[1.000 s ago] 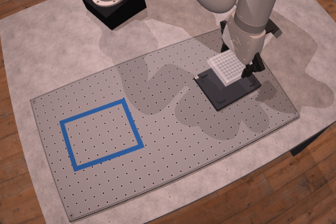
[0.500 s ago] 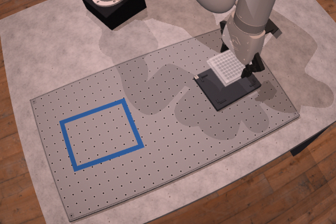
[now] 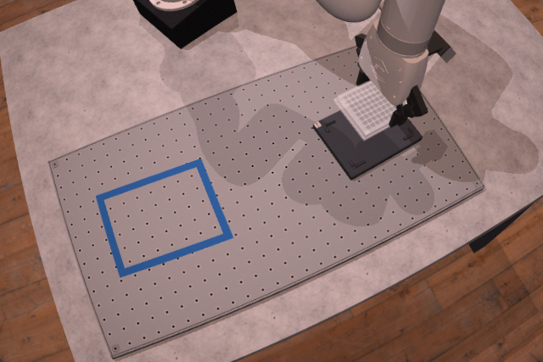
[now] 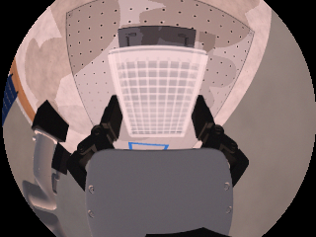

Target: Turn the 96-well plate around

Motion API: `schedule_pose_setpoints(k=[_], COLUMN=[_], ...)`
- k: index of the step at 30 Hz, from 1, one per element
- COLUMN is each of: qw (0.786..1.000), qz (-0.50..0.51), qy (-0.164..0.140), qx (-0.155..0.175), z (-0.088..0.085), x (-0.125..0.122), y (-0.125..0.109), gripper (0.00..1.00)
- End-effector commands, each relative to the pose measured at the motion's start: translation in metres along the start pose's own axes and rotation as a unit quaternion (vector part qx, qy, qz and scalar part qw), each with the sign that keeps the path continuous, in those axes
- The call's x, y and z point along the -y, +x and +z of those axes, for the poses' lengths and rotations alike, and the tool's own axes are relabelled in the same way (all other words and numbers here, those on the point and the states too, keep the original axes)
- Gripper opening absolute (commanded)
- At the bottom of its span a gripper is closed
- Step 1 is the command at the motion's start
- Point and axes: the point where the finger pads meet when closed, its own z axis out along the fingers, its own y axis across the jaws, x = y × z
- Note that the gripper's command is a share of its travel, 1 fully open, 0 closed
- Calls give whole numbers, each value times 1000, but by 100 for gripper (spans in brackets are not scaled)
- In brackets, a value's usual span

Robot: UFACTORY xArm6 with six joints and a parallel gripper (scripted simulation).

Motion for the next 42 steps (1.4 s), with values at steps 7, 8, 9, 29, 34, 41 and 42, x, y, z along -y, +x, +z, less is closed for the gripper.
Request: schedule_pose_setpoints(k=[7, 8, 9, 29, 34, 41, 42], qw=[1000, 1000, 1000, 1000, 1000, 1000, 1000], qz=[0, 0, 0, 0, 0, 0, 0], qy=[-1, -1, -1, -1, -1, -1, -1], qx=[-1, -1, -1, -1, -1, -1, -1], z=[13, 13, 14, 44, 53, 63, 63], x=[-1, -1, -1, -1, -1, -1, -1], y=[0, 0, 0, 0, 0, 0, 0], gripper=[0, 0, 0, 0, 0, 0, 0])
